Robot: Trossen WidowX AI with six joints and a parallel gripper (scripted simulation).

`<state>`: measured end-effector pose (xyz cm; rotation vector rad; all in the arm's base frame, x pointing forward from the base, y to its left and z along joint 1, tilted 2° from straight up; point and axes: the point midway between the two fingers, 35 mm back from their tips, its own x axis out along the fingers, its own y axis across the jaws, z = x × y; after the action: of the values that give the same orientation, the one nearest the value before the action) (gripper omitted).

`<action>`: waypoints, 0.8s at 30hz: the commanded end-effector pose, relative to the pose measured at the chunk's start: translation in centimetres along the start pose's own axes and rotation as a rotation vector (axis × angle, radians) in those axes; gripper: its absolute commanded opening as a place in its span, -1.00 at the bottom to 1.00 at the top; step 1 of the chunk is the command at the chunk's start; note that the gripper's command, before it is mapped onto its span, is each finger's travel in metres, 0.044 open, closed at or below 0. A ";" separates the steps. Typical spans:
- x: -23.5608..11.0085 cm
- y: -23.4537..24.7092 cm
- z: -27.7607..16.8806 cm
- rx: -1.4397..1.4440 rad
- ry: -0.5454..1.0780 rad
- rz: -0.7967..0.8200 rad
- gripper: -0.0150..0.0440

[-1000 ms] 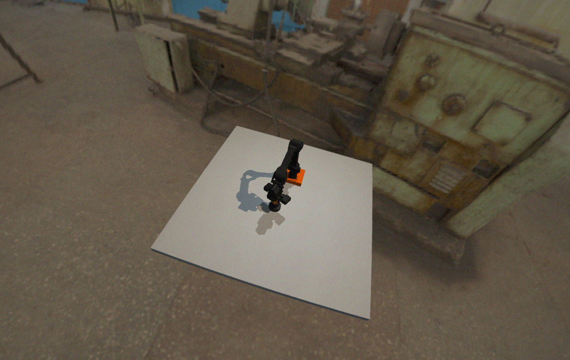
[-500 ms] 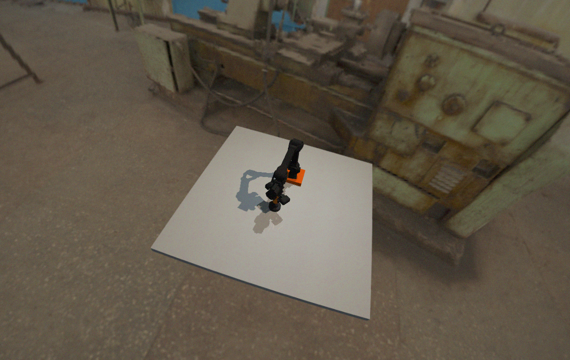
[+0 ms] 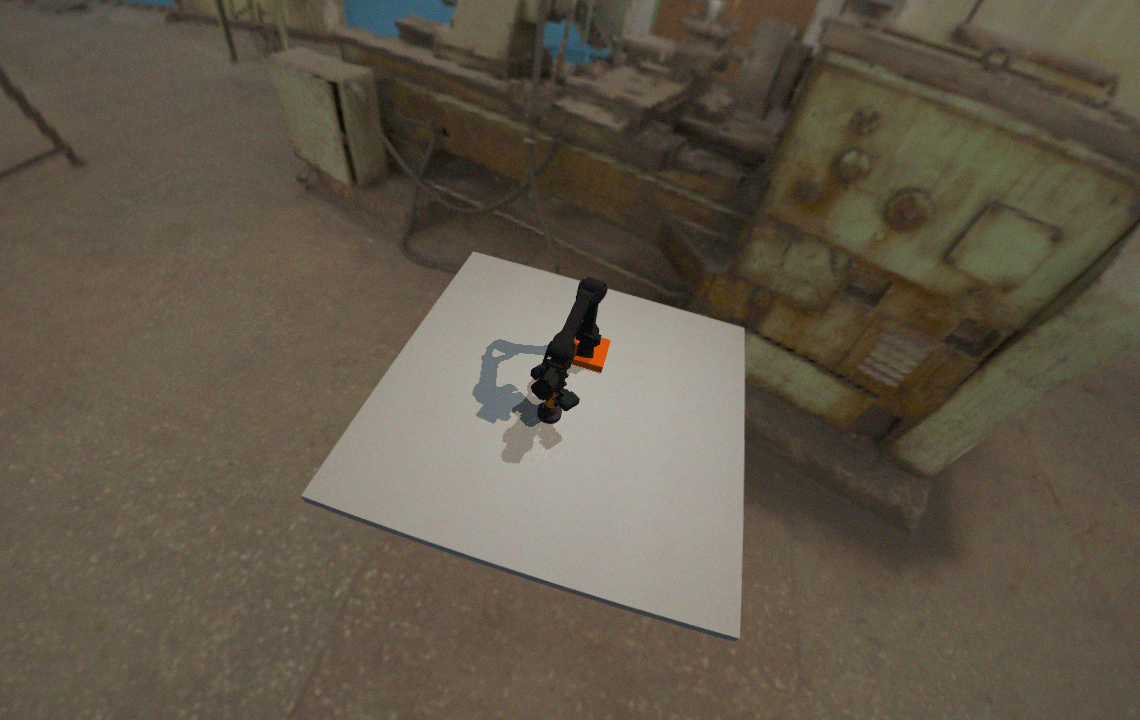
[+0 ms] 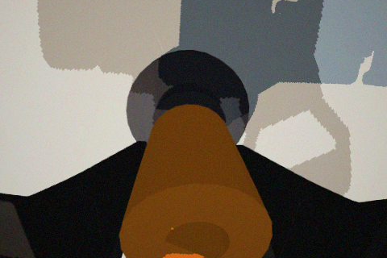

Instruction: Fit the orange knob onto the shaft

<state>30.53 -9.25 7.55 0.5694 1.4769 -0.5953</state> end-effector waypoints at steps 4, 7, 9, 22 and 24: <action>0.1 -0.1 -0.1 0.003 0.000 -0.004 -0.49; 0.1 -0.1 -0.1 0.003 0.000 -0.004 -0.49; -0.1 -0.1 -0.1 0.003 0.000 -0.004 -0.49; -0.2 0.0 0.2 0.213 0.000 -0.003 -0.49; -0.2 0.1 0.3 0.213 0.000 -0.003 -0.49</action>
<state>30.55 -9.27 7.67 0.7197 1.4364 -0.7463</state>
